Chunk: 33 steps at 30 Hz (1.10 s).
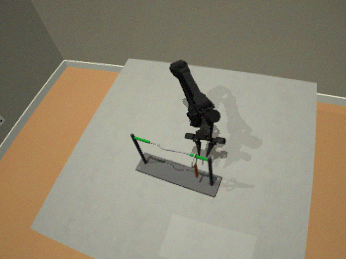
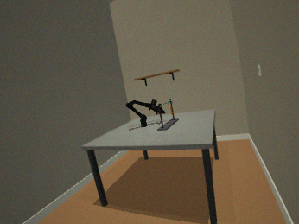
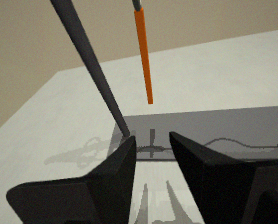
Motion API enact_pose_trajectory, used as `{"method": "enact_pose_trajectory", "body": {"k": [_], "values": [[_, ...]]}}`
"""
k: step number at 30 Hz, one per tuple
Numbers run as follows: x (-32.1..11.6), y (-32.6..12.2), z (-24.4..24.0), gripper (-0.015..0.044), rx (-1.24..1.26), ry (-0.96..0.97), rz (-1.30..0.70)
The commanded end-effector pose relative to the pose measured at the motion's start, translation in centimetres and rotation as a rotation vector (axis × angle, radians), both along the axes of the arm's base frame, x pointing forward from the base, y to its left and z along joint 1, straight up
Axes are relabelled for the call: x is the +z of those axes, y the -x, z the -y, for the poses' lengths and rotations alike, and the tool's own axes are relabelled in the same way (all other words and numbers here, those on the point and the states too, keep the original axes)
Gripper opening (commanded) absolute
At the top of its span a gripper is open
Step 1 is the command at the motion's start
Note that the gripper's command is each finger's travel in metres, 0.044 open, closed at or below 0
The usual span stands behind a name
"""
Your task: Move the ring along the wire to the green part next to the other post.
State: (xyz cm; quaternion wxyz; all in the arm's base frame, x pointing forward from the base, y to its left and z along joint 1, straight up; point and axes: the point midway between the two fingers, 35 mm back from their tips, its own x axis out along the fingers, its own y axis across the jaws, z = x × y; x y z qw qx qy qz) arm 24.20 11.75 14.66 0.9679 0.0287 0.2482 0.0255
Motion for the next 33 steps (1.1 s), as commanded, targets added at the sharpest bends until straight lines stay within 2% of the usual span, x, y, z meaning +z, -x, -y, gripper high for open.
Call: {"method": "enact_pose_trajectory", "body": {"k": [1, 5, 10, 33], "values": [[0.3, 0.6, -0.1, 0.0212, -0.001, -0.001, -0.002], [2.1, 3.8, 0.3, 0.0317, 0.0, 0.0, -0.001], [2.4, 4.3, 0.5, 0.044, 0.001, 0.0, 0.002], [2.4, 4.3, 0.5, 0.044, 0.001, 0.0, 0.002]]}}
